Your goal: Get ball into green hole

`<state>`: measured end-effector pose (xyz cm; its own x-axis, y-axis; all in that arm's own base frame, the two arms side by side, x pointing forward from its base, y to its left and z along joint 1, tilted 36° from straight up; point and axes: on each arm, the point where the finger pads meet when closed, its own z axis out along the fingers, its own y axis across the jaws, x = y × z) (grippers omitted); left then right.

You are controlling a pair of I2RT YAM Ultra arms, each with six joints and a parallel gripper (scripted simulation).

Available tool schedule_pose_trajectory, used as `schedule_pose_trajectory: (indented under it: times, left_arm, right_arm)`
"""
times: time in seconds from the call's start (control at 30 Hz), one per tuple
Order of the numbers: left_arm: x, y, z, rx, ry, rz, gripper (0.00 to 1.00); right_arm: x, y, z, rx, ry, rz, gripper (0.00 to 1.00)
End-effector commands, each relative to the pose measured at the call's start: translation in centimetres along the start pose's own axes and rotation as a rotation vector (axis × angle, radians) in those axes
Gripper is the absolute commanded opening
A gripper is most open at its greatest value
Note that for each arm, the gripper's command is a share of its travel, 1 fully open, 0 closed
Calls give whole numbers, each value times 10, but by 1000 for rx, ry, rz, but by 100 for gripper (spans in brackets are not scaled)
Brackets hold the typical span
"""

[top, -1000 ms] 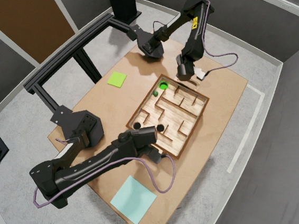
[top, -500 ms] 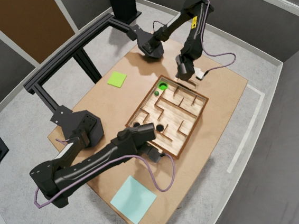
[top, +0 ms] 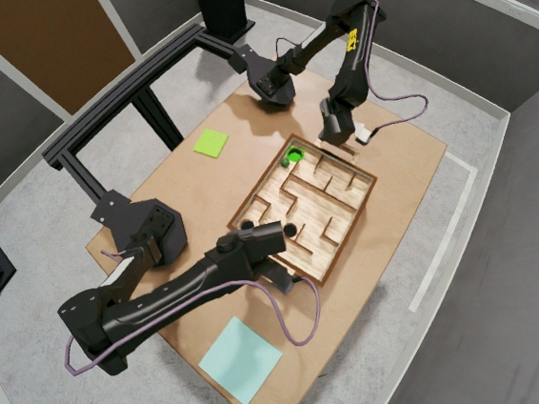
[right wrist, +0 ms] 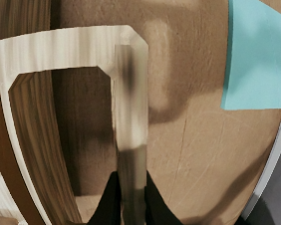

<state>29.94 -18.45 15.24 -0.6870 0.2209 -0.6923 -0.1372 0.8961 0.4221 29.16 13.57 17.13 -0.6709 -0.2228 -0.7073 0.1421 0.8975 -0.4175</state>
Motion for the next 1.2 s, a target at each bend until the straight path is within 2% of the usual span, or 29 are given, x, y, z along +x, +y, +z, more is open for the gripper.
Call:
schedule_pose_trajectory:
  times: [0.0, 0.13, 0.2, 0.3, 0.37, 0.53, 0.57, 0.67, 0.73, 0.8, 0.83, 0.87, 1.1, 1.17]
  left_arm:
    - [-29, -50, -34, 138, -120, -103, 0]
    - [-26, -51, -42, 108, -141, -90, 0]
    - [-25, -58, -41, 143, -118, -75, 0]
    - [-22, -56, -42, 128, -93, -57, 0]
    - [-28, -61, -42, 150, -122, -73, 0]
    - [-28, -60, -42, 143, -108, -70, 0]
    - [-25, -57, -41, 134, -76, -57, 0]
    - [-28, -61, -41, 145, -89, -66, 0]
    - [-30, -68, -39, 189, -72, -66, 0]
    - [-33, -58, -37, 207, -111, -98, 0]
    - [-30, -59, -34, 215, -97, -91, 0]
    - [-20, -2, -29, -4, -51, -3, 0]
    - [-24, -1, -33, 3, -59, -1, 0]
    - [-27, -6, -31, 20, -73, -23, 0]
  right_arm:
    - [-27, 51, -17, -241, -110, 93, 0]
    - [-24, 52, -11, -266, -135, 101, 0]
    - [-15, 47, -9, -242, -106, 87, 0]
    - [-22, 55, -9, -264, -89, 83, 0]
    - [-37, 46, -18, -261, -132, 127, 0]
    - [-32, 54, -12, -257, -107, 104, 0]
    - [-24, 53, -9, -259, -70, 86, 0]
    - [-30, 54, -10, -253, -82, 94, 0]
    - [-24, 47, -12, -209, -42, 82, 0]
    - [-28, 46, -17, -195, -80, 93, 0]
    - [-25, 46, -18, -185, -65, 90, 0]
    - [-11, -8, -7, -59, -62, 71, 0]
    - [-18, -6, -11, -72, -77, 84, 0]
    - [-2, -7, -3, -57, -62, 50, 0]
